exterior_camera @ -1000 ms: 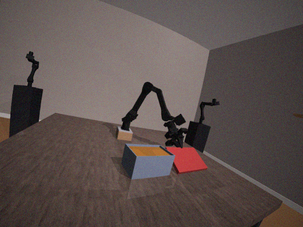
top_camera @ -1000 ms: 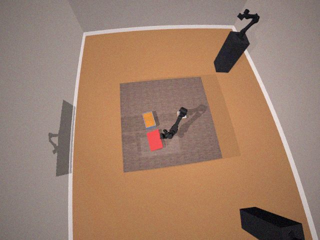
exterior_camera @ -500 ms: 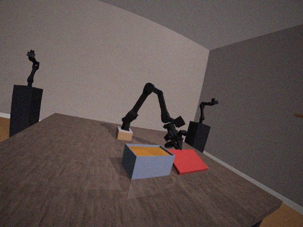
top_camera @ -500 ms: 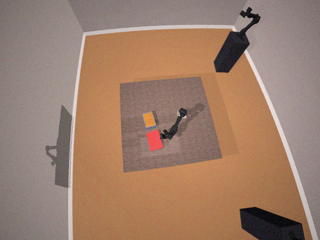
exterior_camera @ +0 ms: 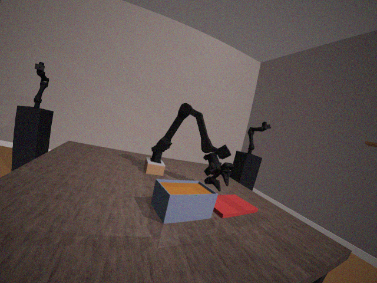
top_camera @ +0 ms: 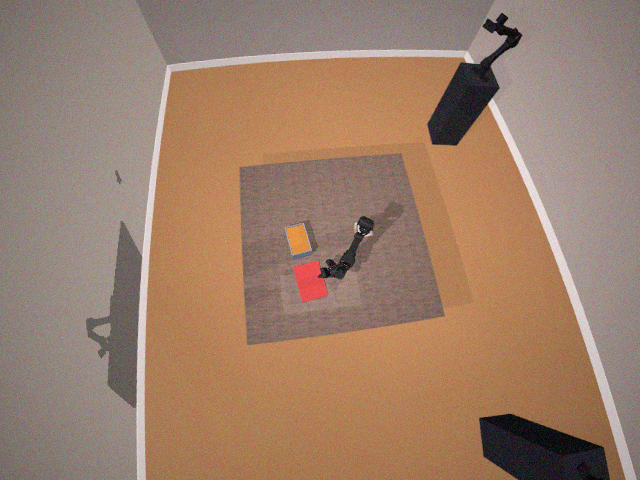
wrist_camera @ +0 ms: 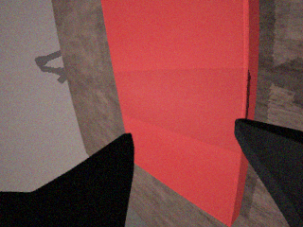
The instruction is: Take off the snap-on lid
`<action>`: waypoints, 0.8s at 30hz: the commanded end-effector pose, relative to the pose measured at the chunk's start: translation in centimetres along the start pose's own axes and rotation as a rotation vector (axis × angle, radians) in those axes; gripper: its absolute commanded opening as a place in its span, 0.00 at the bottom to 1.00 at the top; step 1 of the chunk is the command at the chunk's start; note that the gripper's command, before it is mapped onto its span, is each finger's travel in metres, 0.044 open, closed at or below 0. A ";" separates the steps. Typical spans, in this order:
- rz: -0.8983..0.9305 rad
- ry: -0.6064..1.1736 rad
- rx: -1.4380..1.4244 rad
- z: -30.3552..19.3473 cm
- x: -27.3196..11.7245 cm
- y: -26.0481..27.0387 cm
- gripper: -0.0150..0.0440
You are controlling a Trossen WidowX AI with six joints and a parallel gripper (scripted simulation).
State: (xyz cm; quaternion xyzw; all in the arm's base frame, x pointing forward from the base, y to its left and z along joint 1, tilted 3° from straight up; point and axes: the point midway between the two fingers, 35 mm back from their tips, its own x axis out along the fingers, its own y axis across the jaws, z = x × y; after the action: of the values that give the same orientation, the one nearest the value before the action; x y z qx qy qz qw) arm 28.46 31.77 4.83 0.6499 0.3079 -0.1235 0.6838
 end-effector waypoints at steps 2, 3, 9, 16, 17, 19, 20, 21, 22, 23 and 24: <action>0.000 0.003 0.002 0.1 -0.6 -0.6 0.94; 0.000 0.003 0.002 0.1 -0.8 -0.7 0.99; -0.001 0.003 0.002 0.1 -1.7 -1.5 1.00; -0.002 0.003 0.002 0.1 -2.7 -2.5 1.00; -0.002 0.003 0.002 0.1 -2.9 -2.6 1.00; -0.002 0.003 0.002 0.1 -3.2 -2.9 1.00; -0.003 0.003 0.002 0.1 -3.3 -3.0 1.00; -0.003 0.003 0.002 0.1 -3.5 -3.1 1.00; -0.003 0.003 0.002 0.1 -3.7 -3.3 1.00; -0.003 0.003 0.002 0.1 -3.8 -3.4 1.00; -0.003 0.003 0.002 0.1 -4.0 -3.5 1.00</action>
State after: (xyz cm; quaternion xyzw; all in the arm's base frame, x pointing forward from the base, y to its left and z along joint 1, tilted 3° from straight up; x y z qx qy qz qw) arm 23.98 30.62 4.05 0.6467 0.3121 -0.1246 0.6847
